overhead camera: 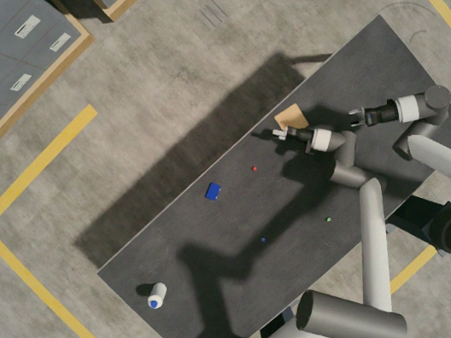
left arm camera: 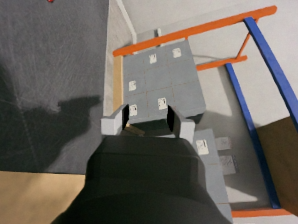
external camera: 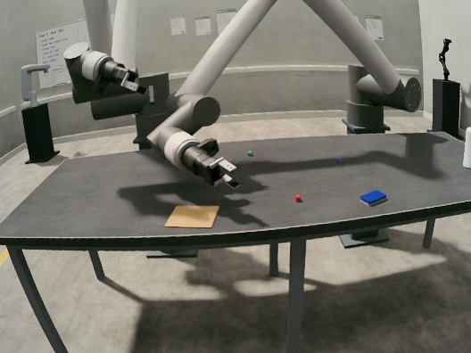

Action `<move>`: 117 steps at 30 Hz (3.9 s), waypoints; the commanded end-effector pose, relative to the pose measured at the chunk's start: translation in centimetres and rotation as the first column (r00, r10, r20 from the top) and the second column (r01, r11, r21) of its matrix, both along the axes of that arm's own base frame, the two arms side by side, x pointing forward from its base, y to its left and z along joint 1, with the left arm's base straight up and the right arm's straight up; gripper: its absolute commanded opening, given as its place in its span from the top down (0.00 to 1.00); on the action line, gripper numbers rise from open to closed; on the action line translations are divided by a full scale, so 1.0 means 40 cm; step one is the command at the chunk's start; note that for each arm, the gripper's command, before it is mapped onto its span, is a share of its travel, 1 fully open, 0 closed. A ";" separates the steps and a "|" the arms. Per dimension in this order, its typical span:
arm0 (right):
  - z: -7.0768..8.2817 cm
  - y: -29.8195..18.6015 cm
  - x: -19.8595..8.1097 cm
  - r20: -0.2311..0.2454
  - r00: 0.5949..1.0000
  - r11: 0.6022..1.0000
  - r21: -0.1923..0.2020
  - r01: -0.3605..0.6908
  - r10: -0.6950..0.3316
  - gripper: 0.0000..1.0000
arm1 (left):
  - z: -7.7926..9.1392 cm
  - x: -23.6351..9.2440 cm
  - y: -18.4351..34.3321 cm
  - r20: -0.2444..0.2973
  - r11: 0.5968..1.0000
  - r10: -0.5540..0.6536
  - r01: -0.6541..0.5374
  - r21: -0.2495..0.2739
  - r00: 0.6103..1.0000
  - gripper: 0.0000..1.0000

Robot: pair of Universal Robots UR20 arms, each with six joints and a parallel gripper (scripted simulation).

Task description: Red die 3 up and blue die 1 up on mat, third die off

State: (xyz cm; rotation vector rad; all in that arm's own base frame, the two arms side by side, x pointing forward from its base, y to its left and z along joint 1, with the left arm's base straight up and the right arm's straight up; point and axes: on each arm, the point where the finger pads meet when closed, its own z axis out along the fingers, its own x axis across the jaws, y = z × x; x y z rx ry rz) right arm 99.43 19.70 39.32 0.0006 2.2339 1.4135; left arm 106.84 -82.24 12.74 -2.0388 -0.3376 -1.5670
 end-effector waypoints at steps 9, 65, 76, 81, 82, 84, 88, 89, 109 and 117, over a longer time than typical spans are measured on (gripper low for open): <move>0.002 0.000 0.000 0.001 1.000 1.000 0.000 0.000 0.000 0.00 | 0.003 0.001 -0.001 0.001 1.000 0.000 0.000 -0.001 1.000 0.00; -0.124 0.290 -0.082 -0.087 0.994 0.985 -0.158 -0.073 0.060 0.00 | 0.000 0.374 1.513 -0.188 0.777 0.567 -0.596 -0.203 0.802 0.00; -0.124 0.290 -0.082 -0.087 0.994 0.985 -0.158 -0.073 0.060 0.00 | -0.003 0.333 1.932 -0.258 0.612 0.699 -0.745 -0.265 0.667 0.00; -0.124 0.290 -0.082 -0.087 0.994 0.985 -0.158 -0.073 0.060 0.00 | -0.005 0.295 2.129 -0.285 0.540 0.741 -0.791 -0.287 0.608 0.00; -0.124 0.290 -0.082 -0.087 0.994 0.985 -0.158 -0.073 0.060 0.00 | -0.006 0.286 2.168 -0.291 0.524 0.748 -0.800 -0.292 0.597 0.00; -0.124 0.290 -0.082 -0.087 0.994 0.985 -0.158 -0.073 0.060 0.00 | -0.006 0.276 2.207 -0.296 0.509 0.755 -0.808 -0.296 0.585 0.00; -0.124 0.290 -0.082 -0.087 0.994 0.985 -0.158 -0.073 0.060 0.00 | -0.008 0.227 2.378 -0.321 0.440 0.784 -0.841 -0.316 0.531 0.00; -0.124 0.290 -0.082 -0.087 0.994 0.985 -0.158 -0.073 0.060 0.00 | -0.008 0.215 2.416 -0.326 0.424 0.790 -0.847 -0.320 0.519 0.00; -0.124 0.290 -0.082 -0.087 0.994 0.985 -0.158 -0.073 0.060 0.00 | -0.013 -0.130 3.113 -0.438 0.083 0.858 -0.913 -0.399 0.269 0.00; -0.124 0.290 -0.082 -0.087 0.994 0.985 -0.158 -0.073 0.060 0.00 | -0.014 -0.327 3.365 -0.485 -0.067 0.859 -0.901 -0.429 0.167 0.00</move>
